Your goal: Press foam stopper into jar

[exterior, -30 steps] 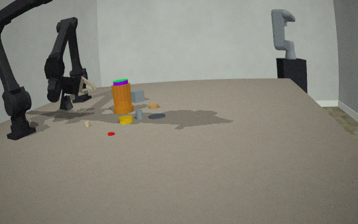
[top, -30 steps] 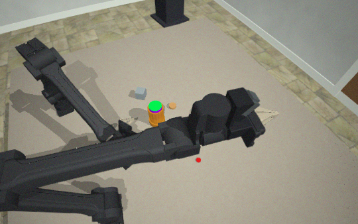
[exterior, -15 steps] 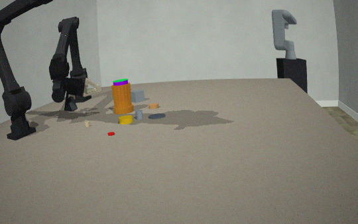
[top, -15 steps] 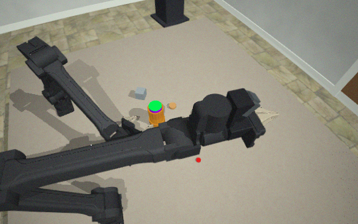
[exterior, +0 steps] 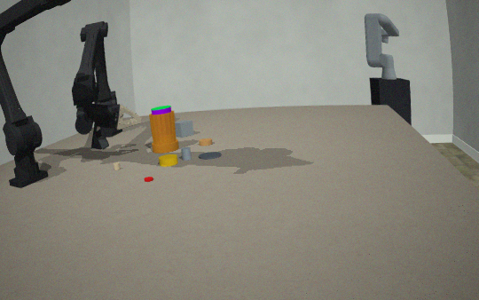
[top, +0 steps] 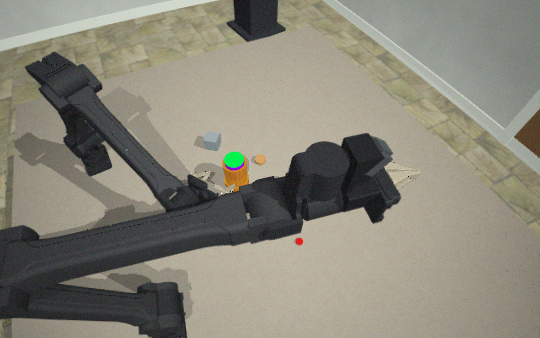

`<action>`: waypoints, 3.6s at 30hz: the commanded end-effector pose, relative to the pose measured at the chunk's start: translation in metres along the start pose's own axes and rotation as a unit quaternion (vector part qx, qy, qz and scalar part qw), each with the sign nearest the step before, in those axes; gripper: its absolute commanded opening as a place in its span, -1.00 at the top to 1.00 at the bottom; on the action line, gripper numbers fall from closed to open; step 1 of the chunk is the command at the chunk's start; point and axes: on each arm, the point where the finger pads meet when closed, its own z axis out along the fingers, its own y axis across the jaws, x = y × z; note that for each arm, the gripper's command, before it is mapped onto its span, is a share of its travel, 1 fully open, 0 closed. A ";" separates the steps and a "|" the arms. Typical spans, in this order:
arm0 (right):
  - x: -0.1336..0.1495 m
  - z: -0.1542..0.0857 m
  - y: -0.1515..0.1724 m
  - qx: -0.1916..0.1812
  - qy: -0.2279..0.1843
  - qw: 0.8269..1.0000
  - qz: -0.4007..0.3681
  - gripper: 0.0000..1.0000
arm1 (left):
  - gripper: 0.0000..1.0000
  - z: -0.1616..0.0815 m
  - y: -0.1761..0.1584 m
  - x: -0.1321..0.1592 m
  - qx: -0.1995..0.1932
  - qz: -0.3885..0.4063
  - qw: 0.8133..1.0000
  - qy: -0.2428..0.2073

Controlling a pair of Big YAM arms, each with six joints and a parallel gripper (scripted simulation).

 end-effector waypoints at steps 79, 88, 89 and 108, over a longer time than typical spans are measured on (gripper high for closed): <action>-0.005 -0.002 0.007 -0.008 -0.006 1.000 -0.001 1.00 | -0.28 0.077 0.000 0.000 -0.005 0.032 0.999 -0.001; -0.006 -0.004 0.007 -0.009 -0.007 1.000 -0.005 1.00 | -0.28 0.073 0.014 0.010 -0.011 0.017 1.000 0.000; -0.006 -0.004 0.007 -0.009 -0.007 1.000 -0.005 1.00 | -0.28 0.073 0.014 0.010 -0.011 0.017 1.000 0.000; 0.014 0.019 0.038 -0.039 0.044 0.996 -0.071 1.00 | -0.28 0.073 0.015 0.011 -0.012 0.015 1.000 0.000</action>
